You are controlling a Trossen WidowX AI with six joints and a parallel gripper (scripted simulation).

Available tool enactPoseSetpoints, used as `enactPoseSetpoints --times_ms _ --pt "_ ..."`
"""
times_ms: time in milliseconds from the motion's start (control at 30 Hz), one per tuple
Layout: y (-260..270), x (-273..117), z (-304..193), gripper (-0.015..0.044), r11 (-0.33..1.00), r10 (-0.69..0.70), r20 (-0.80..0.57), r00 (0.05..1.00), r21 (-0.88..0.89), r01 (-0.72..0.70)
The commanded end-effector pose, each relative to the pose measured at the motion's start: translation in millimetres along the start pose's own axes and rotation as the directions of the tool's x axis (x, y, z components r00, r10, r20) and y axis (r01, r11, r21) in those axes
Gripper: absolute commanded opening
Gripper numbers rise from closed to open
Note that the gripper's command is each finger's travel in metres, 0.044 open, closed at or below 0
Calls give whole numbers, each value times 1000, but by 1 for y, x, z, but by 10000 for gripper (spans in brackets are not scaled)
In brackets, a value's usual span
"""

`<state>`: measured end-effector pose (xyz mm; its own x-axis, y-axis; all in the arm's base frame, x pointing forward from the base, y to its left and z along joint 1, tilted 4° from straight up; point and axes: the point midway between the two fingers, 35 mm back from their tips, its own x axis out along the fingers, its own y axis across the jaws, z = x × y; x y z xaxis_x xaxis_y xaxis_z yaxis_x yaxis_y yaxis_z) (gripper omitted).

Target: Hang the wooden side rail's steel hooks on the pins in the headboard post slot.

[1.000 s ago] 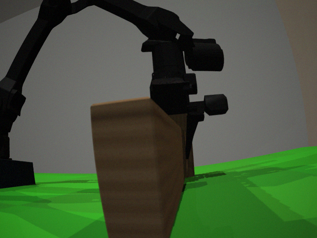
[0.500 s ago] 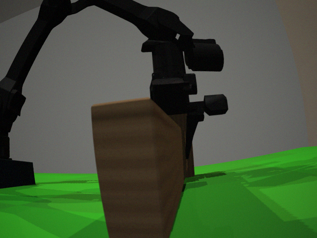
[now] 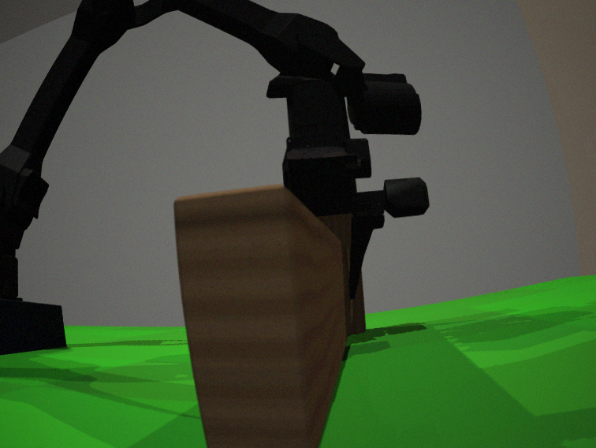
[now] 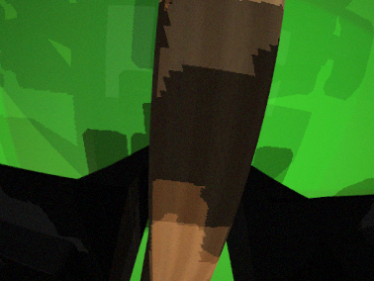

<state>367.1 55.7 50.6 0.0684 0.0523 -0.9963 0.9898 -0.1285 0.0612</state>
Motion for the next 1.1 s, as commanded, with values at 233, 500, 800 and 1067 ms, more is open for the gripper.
enactPoseSetpoints --times_ms 233,500,800,1067 --pt "2 -2 -3 0 1000 7 -3 1000 2 -7" --pt "1 -1 -4 0 1000 7 -3 1000 2 -7" --pt "0 0 -5 0 1000 7 -3 1000 2 -7" --pt "0 -1 -6 0 1000 7 -3 1000 2 -7"
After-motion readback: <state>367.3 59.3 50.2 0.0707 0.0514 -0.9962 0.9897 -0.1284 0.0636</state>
